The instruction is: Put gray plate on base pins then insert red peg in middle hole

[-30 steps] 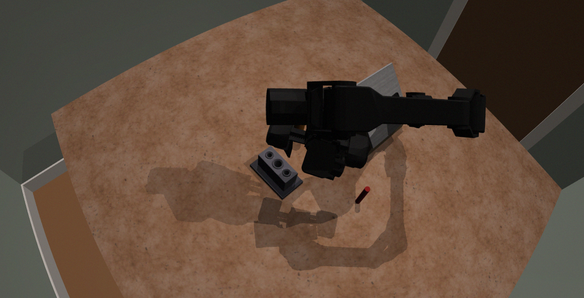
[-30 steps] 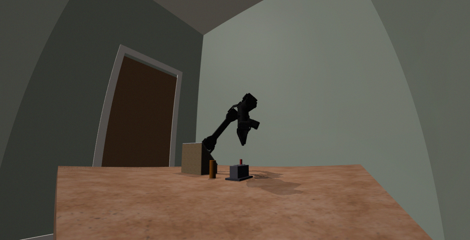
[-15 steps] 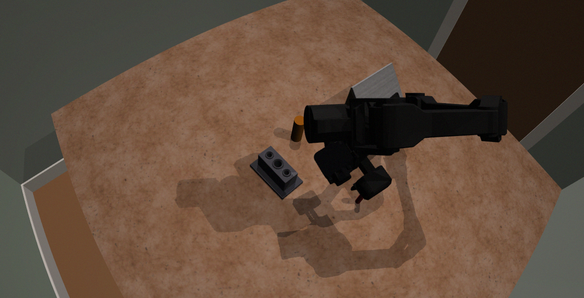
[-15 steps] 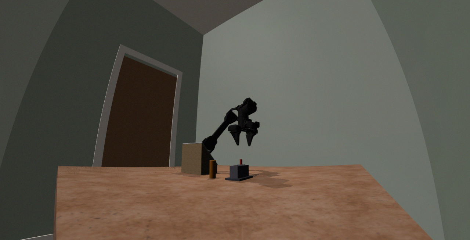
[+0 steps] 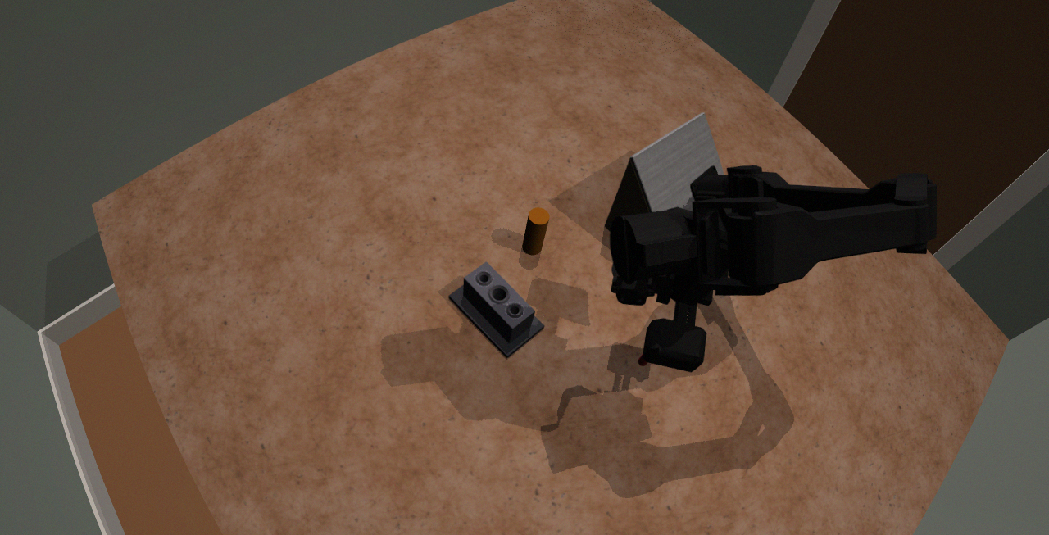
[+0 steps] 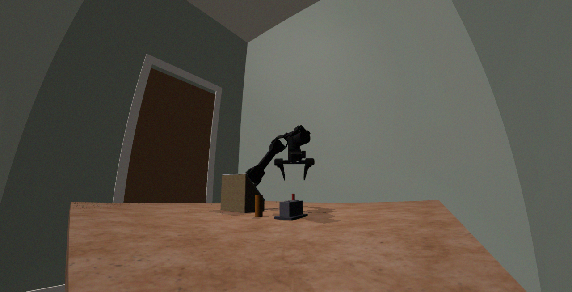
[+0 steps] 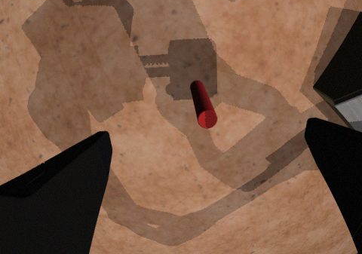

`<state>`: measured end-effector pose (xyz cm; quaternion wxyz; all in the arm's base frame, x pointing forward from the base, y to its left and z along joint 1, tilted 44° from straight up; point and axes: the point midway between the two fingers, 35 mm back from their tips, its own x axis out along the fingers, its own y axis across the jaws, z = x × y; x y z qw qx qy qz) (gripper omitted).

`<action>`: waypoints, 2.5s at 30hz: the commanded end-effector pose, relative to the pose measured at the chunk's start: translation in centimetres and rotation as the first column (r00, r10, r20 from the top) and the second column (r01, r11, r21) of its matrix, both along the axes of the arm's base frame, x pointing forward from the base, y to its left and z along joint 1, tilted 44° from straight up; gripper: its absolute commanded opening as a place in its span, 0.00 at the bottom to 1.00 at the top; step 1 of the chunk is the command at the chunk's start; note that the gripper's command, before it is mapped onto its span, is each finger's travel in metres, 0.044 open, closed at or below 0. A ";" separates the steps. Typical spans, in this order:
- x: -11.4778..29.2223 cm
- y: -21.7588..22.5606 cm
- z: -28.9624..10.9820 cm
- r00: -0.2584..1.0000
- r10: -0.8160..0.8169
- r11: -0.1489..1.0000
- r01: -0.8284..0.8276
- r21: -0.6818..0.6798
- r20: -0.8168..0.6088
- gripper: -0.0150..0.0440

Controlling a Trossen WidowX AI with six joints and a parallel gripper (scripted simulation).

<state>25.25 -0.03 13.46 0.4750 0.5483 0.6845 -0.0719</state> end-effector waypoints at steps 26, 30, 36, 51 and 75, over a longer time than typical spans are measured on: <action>-1.3 4.6 -2.9 0.985 -0.122 0.992 0.124 0.011 -0.124 1.00; -1.2 5.1 -3.4 0.985 -0.122 0.992 0.124 0.011 -0.124 1.00; -1.2 5.7 -4.1 0.985 -0.122 0.992 0.124 0.010 -0.124 1.00; -1.2 7.5 -5.8 0.985 -0.122 0.992 0.124 0.013 -0.124 1.00; -1.2 8.1 -6.3 0.985 -0.121 0.992 0.124 0.015 -0.124 0.31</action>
